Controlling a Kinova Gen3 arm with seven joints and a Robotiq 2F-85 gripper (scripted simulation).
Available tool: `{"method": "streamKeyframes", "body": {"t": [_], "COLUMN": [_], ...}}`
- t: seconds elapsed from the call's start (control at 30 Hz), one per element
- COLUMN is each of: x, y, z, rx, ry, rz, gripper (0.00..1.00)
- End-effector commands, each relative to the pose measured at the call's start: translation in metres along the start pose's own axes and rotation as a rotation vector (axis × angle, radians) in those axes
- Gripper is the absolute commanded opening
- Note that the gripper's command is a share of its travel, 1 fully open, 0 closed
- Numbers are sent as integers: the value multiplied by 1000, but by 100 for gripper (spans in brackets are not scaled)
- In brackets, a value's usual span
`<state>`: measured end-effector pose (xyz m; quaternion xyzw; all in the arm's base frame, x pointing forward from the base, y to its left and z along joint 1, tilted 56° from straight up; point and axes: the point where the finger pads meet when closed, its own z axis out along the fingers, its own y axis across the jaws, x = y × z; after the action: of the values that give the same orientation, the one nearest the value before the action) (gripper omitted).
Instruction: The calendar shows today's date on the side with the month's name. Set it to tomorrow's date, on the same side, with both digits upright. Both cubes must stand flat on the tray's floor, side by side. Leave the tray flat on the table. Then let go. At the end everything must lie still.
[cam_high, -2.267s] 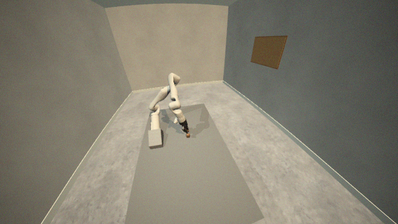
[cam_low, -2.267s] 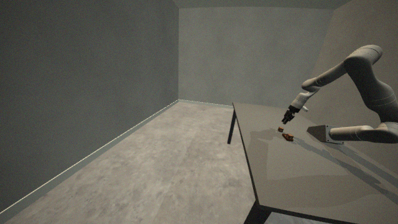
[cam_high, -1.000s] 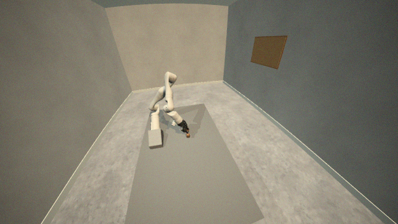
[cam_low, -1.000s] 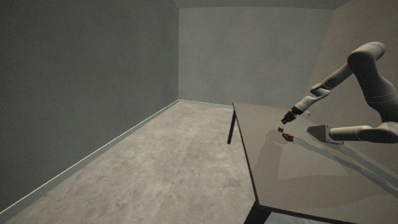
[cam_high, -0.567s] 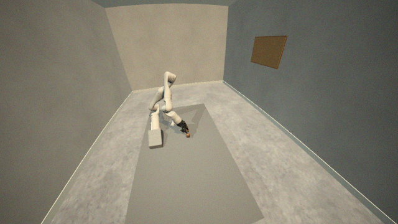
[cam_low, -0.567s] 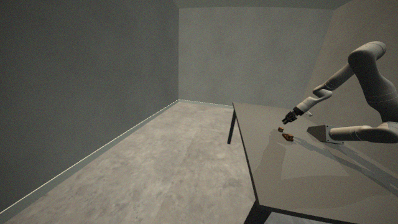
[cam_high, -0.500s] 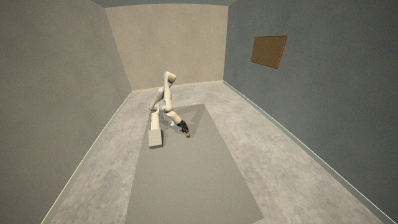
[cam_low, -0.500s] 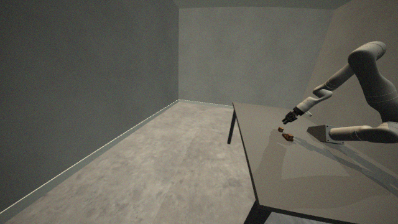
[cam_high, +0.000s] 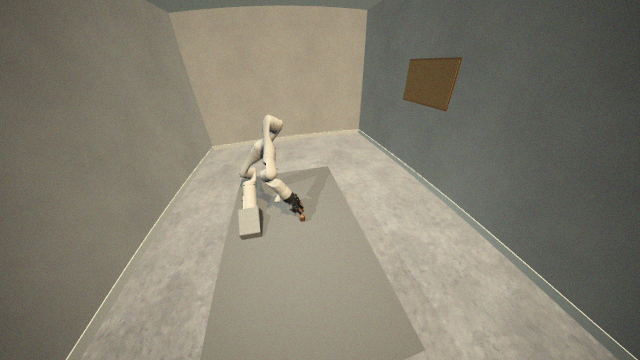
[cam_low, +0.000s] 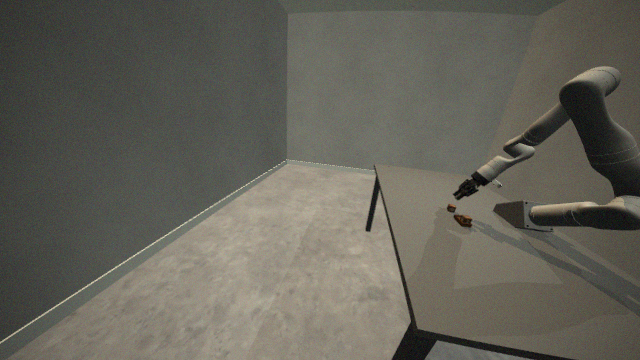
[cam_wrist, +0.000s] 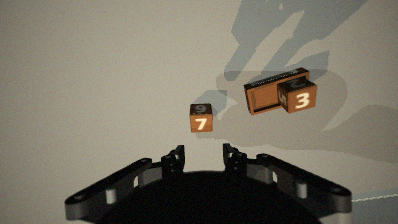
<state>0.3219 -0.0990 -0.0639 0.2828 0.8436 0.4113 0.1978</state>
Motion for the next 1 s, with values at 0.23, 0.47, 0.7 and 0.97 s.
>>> {"method": "streamKeyframes", "body": {"t": [0.23,0.47,0.7,0.97], "x": [1,1,1,1], "y": [2,4,5,5], "z": [1,2,2,2], "rx": [-11,-23,-29,-26], "ry": [-28,-70,-106,-165], "rz": [3,3,3,3], "gripper": [48,48,48,48]}}
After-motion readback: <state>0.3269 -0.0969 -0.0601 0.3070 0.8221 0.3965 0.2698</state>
